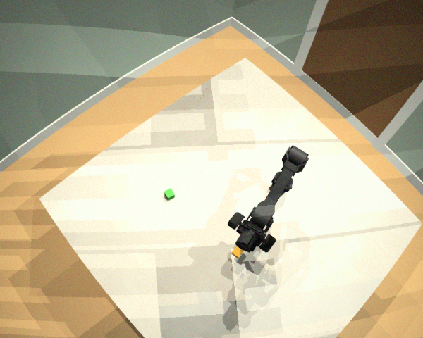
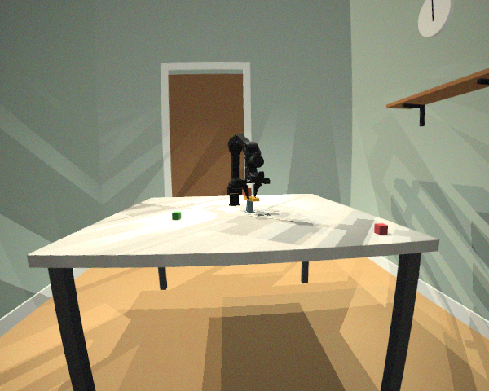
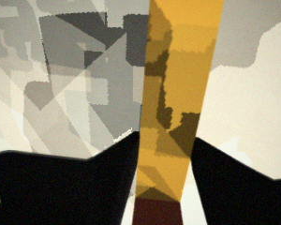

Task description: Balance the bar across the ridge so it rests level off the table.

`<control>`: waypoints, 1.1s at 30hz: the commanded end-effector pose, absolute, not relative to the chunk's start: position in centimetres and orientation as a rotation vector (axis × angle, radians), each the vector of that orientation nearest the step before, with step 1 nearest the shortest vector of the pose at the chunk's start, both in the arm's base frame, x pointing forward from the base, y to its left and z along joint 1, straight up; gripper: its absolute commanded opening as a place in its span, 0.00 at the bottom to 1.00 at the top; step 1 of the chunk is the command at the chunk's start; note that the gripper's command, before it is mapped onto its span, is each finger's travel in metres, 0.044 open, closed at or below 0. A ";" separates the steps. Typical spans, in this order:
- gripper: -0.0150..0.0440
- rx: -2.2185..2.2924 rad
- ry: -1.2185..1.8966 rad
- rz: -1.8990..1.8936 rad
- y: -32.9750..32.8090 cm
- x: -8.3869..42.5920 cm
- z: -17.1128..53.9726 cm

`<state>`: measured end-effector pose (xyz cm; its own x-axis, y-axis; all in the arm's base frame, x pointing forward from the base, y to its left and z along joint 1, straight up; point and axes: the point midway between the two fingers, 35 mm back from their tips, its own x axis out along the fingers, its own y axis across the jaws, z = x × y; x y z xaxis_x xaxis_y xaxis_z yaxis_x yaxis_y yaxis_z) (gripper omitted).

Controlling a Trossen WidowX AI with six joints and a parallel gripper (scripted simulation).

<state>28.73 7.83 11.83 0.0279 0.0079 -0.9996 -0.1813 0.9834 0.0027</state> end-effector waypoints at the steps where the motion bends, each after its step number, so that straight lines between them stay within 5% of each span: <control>1: 0.25 -0.136 1.540 0.144 7.8 28.7 11.7; 33: 0.25 -0.136 1.540 0.144 7.8 28.7 11.4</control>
